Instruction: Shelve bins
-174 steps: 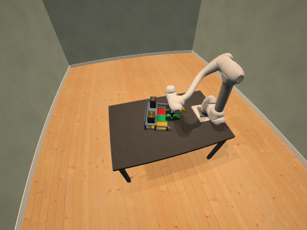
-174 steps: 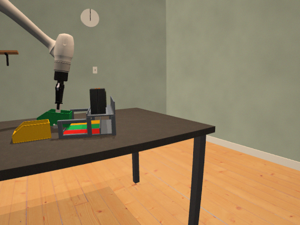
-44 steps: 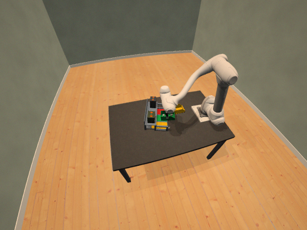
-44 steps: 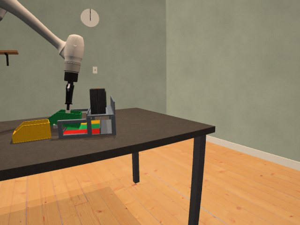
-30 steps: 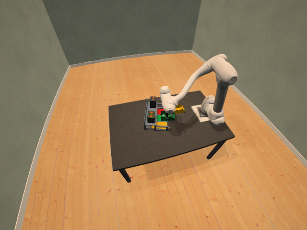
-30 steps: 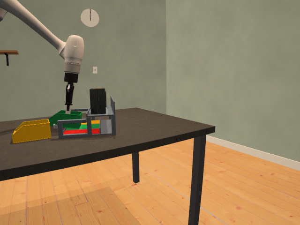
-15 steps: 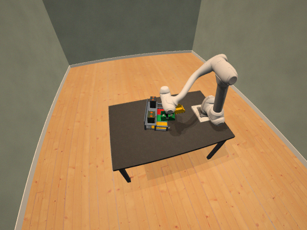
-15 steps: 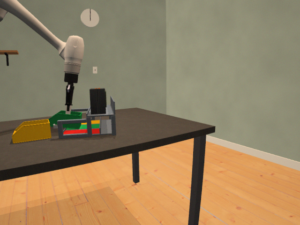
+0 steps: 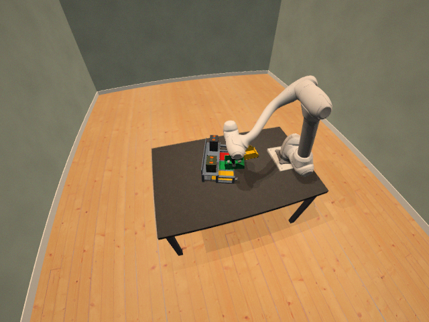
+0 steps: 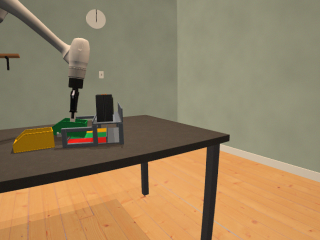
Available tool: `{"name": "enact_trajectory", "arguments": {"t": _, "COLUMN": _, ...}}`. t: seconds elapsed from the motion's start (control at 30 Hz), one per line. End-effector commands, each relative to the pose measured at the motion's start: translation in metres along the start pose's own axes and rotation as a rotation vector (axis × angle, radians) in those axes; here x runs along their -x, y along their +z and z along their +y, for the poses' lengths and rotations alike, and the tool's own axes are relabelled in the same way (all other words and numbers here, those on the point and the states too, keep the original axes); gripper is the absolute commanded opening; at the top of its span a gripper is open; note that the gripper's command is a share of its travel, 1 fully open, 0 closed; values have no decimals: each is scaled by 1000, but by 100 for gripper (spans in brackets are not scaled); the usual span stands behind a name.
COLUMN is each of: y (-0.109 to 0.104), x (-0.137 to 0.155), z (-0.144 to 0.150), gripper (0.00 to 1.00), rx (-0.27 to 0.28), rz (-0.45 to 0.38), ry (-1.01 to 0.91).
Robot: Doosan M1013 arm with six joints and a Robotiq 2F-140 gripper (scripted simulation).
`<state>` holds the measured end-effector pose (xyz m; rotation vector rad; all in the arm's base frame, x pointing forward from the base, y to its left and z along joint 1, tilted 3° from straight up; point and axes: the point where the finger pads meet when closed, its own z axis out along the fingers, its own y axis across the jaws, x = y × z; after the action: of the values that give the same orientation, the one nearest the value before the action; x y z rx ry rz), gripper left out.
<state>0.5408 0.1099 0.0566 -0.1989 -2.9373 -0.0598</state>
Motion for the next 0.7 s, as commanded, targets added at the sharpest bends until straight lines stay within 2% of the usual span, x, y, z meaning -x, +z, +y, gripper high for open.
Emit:
{"name": "enact_trajectory", "arguments": {"t": 0.0, "y": 0, "x": 0, "z": 0, "gripper": 10, "rx": 0, "rz": 0, "ry": 0}}
{"name": "enact_trajectory", "arguments": {"t": 0.67, "y": 0, "x": 5, "z": 0, "gripper": 10, "rx": 0, "rz": -8, "ry": 0}}
